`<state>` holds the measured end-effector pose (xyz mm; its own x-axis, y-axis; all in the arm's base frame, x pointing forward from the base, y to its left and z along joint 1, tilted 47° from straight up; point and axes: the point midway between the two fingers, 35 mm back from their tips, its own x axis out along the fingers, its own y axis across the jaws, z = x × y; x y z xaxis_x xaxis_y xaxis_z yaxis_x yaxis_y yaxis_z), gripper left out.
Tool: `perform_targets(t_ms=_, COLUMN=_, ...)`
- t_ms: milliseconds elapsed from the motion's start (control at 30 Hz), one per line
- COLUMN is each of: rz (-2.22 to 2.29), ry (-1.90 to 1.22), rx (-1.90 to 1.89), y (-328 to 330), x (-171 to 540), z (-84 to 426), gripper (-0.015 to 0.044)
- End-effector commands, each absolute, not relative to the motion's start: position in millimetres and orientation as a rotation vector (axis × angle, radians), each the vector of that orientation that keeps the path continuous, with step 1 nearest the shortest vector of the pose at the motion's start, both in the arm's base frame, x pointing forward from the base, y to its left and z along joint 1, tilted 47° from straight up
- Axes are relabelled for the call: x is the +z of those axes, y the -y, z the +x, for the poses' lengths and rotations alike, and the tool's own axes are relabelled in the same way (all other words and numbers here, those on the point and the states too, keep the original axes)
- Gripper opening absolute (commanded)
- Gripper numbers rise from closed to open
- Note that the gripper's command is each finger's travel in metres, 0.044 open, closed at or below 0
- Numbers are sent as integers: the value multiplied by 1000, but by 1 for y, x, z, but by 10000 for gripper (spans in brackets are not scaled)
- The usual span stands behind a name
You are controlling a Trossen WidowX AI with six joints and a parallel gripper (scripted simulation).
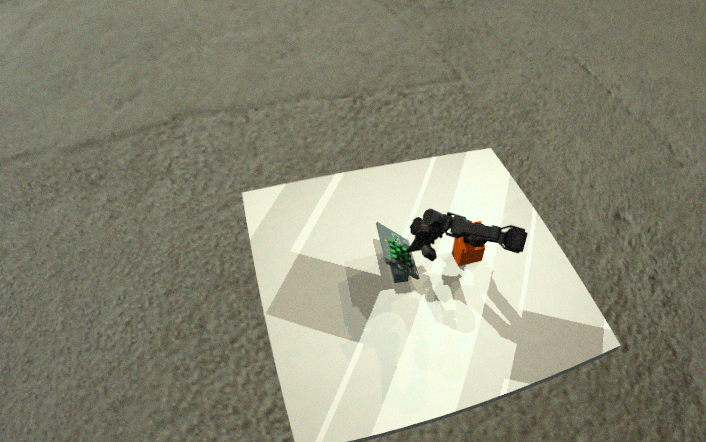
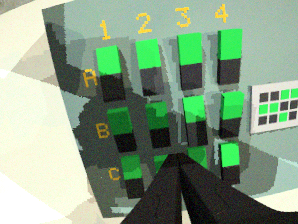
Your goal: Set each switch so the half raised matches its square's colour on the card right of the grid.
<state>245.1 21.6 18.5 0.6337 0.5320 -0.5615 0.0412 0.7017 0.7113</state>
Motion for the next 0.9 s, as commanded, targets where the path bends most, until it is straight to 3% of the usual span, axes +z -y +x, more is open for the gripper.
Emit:
perform_targets(t_ms=0, rz=761, ry=-842, rx=326, y=-5, x=43, z=223, gripper=0)
perform_targets(t_ms=567, rz=758, ry=-841, rx=326, y=39, x=16, z=235, gripper=0)
perform_targets(t_ms=867, rz=756, ry=-863, rx=338, y=21, x=-4, z=258, gripper=0)
